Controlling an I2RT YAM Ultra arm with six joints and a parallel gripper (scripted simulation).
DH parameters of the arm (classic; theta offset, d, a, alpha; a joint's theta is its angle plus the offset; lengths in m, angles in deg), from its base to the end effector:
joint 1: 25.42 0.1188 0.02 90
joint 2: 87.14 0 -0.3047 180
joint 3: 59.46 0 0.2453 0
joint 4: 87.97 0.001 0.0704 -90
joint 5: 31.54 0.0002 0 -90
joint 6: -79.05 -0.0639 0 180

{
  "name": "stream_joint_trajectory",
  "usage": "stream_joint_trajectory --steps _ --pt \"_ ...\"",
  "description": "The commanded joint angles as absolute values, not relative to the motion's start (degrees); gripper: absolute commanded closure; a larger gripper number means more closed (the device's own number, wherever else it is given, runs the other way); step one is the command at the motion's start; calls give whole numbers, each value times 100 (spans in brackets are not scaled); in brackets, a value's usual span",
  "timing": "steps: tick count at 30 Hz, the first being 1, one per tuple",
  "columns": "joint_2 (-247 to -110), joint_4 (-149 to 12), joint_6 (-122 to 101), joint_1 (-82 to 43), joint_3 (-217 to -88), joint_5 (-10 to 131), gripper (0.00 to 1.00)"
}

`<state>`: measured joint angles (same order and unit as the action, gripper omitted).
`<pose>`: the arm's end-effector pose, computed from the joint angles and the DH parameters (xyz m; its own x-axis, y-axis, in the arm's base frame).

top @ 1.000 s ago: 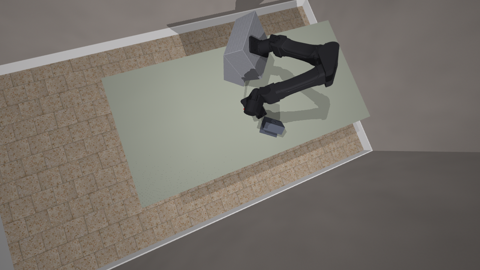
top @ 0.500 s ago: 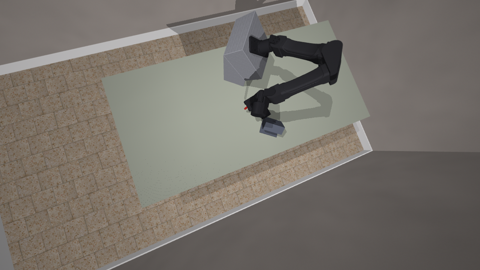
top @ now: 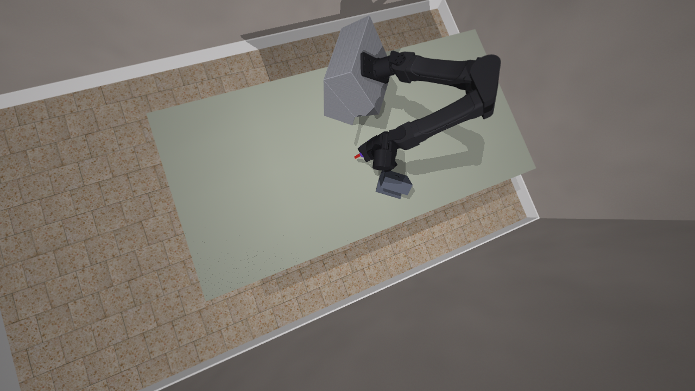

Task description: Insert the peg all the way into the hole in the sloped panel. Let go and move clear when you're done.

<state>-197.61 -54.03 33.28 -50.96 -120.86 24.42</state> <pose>0.2884 -0.0971 0.0965 -0.8481 -0.2354 -0.4748 -0.4127 0.8553 0.3132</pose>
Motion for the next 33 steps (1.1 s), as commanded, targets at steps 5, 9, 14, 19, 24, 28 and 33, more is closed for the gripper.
stream_joint_trajectory --steps 5,9,14,19,24,28,33 --pt "-19437 -5591 3157 -4850 -11876 2859 100" --pt "-19311 -5659 3094 -4697 -11803 3030 100" --pt "-19216 -5713 3045 -4581 -11747 3161 100" --pt "-19059 -5797 2966 -4391 -11657 3372 100" --pt "-18902 -5882 2887 -4200 -11566 3585 100" --pt "-18839 -5916 2856 -4124 -11530 3670 100" --pt "-18682 -6004 2776 -3932 -11438 3885 100"
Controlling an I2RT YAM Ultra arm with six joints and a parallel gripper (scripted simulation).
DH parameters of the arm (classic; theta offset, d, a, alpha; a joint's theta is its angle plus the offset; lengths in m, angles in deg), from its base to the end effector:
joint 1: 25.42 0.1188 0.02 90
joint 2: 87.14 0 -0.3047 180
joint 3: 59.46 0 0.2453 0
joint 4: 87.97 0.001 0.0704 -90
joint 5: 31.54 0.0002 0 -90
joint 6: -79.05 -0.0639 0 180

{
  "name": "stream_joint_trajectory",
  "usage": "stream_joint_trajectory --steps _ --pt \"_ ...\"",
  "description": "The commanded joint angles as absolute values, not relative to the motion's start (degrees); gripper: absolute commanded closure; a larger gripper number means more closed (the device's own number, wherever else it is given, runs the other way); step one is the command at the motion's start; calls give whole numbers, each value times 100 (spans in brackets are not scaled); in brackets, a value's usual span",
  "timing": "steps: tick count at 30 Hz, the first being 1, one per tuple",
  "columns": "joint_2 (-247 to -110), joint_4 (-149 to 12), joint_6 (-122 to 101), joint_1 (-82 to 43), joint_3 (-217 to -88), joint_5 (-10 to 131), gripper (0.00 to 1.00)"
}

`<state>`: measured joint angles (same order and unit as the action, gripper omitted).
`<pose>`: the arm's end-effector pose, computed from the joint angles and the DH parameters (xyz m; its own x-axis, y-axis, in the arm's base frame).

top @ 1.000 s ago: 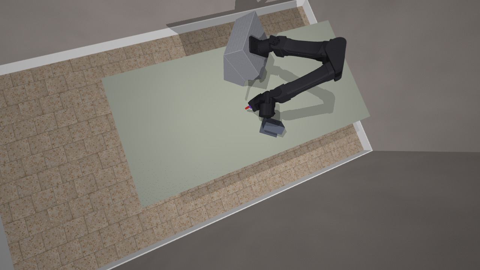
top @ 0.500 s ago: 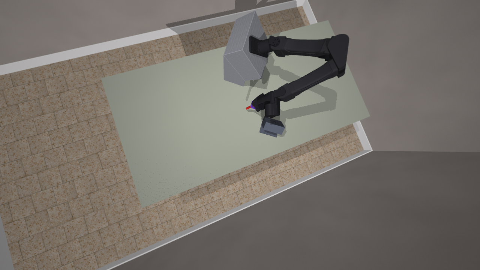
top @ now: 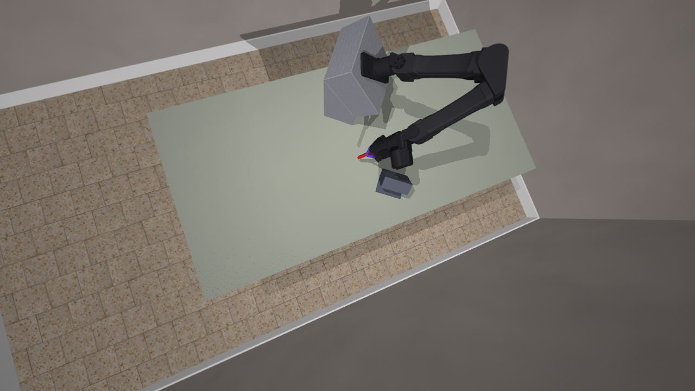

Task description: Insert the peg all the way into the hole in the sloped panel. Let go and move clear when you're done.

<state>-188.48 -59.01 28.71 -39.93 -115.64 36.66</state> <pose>0.2852 -0.0483 0.1188 -0.8025 -0.4044 -0.4386 -0.4909 0.8654 0.1004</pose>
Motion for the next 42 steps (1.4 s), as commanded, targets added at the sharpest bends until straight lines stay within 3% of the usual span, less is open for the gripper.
stream_joint_trajectory --steps 1,42 --pt "-18651 -6021 2761 -3894 -11420 3928 100" --pt "-17487 -6652 2174 -2479 -10748 5507 100"
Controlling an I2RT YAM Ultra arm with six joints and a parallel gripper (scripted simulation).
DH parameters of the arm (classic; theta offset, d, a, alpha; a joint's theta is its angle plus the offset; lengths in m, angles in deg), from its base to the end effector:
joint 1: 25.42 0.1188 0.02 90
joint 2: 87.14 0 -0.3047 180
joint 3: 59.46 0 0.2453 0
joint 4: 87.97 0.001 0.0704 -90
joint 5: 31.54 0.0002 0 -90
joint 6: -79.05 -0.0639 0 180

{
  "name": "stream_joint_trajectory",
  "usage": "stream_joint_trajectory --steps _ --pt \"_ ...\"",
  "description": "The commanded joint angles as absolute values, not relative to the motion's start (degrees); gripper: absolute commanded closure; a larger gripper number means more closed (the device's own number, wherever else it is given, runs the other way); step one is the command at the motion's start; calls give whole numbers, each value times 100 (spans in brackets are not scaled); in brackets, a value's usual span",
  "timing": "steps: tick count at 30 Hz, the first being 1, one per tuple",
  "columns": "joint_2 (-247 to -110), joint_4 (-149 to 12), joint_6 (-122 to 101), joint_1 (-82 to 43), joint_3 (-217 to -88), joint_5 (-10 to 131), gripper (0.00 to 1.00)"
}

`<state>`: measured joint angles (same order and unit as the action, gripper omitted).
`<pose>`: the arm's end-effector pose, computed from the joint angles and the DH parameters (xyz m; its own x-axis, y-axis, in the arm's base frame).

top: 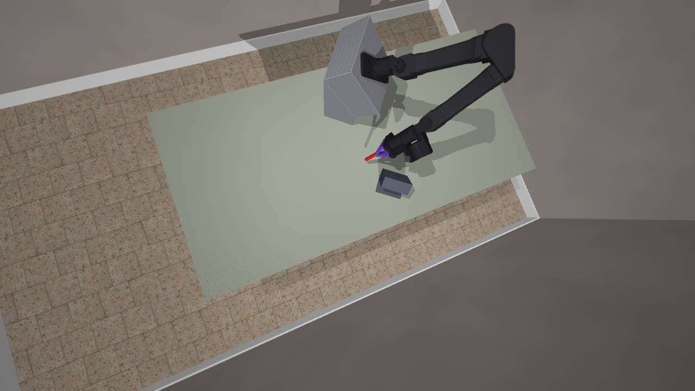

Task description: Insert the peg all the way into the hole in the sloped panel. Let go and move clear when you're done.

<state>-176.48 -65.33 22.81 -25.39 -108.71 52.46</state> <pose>0.2653 0.0078 0.1464 -0.7121 -0.5530 -0.4326 -0.5342 0.8265 -0.1774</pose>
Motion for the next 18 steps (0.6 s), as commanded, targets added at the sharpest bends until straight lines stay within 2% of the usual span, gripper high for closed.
stream_joint_trajectory --steps 1,18 --pt "-17456 -6669 2159 -2441 -10730 5549 100" --pt "-16985 -6927 1921 -1867 -10457 6190 100"
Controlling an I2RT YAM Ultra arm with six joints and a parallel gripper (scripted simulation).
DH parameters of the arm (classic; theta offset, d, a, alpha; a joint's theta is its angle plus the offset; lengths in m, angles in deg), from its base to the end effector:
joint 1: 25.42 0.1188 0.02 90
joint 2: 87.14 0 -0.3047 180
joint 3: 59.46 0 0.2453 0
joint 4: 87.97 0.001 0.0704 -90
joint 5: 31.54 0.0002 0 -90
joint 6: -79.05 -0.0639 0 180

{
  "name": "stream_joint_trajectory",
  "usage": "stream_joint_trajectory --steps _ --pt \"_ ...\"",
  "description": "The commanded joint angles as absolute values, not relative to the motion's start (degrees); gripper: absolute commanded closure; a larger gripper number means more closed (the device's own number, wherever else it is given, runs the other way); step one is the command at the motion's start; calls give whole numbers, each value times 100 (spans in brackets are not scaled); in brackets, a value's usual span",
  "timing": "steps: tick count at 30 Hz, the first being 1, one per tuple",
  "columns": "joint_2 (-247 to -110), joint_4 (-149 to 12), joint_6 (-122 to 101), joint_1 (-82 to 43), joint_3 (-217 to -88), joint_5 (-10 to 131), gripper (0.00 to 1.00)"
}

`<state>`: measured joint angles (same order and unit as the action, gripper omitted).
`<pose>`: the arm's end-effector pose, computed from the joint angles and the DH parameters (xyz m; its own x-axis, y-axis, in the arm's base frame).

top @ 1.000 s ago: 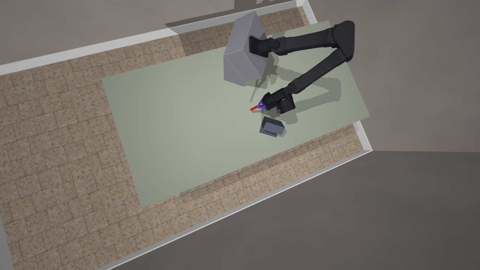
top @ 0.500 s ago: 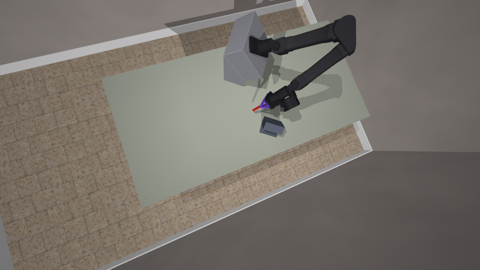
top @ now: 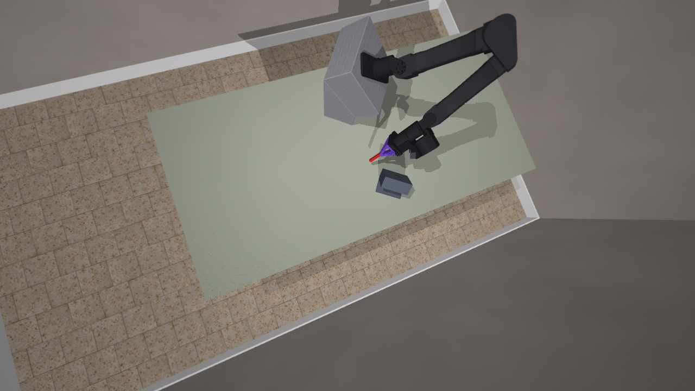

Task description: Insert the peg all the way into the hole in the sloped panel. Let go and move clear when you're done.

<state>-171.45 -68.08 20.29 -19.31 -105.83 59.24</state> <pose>0.2531 0.0272 0.1574 -0.6682 -0.5931 -0.4493 -0.5213 0.8040 -0.2860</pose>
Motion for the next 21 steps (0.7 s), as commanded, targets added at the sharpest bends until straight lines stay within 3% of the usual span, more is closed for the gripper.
stream_joint_trajectory --steps 1,21 --pt "-16954 -6944 1906 -1829 -10439 6233 100" --pt "-16451 -7221 1649 -1211 -10194 6924 100"
